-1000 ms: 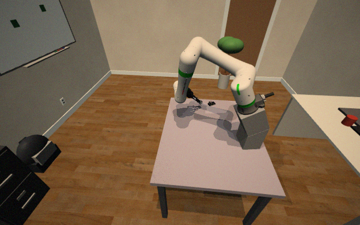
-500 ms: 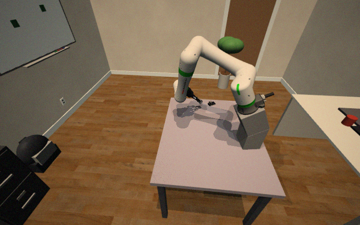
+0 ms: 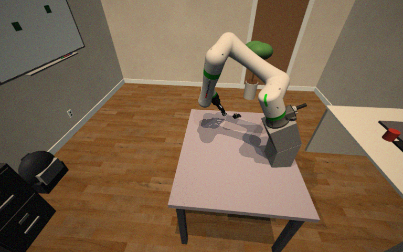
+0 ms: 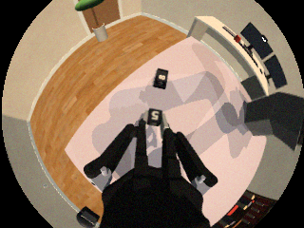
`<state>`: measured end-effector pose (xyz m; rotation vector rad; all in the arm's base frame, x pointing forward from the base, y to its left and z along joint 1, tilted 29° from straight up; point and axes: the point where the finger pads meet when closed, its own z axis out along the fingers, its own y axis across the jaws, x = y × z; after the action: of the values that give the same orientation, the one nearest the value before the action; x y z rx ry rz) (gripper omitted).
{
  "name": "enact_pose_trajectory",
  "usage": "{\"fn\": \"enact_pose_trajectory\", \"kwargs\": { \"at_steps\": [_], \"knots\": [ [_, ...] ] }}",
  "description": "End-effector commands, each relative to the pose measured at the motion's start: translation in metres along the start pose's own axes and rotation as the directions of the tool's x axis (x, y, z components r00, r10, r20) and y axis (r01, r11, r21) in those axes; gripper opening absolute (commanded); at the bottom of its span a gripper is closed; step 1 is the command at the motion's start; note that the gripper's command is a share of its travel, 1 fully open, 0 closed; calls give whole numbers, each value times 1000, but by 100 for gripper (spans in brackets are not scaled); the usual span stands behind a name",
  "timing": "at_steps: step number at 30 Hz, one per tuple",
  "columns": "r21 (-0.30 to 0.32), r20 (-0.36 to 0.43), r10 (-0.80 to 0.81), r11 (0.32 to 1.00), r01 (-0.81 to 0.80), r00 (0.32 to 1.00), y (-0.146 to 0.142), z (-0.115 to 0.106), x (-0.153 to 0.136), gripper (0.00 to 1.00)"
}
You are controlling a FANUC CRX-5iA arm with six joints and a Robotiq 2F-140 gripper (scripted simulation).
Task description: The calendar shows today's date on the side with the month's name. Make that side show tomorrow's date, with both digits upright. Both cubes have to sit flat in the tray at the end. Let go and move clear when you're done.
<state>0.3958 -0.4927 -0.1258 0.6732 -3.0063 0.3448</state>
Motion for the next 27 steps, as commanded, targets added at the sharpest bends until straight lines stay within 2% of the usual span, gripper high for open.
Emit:
{"fn": "enact_pose_trajectory", "kwargs": {
  "at_steps": [1, 6, 8, 16, 27],
  "knots": [
    [-11, 34, -3, 1000, 4, 999, 1, 0, 3, 25],
    [-30, 107, 0, 1000, 4, 994, 5, 3, 8, 25],
    [-30, 107, 0, 1000, 4, 994, 5, 3, 8, 25],
    [-13, 275, 0, 1000, 4, 962, 1, 1, 6, 25],
    [-20, 309, 3, 1000, 3, 951, 3, 3, 12, 25]
  ]
}}
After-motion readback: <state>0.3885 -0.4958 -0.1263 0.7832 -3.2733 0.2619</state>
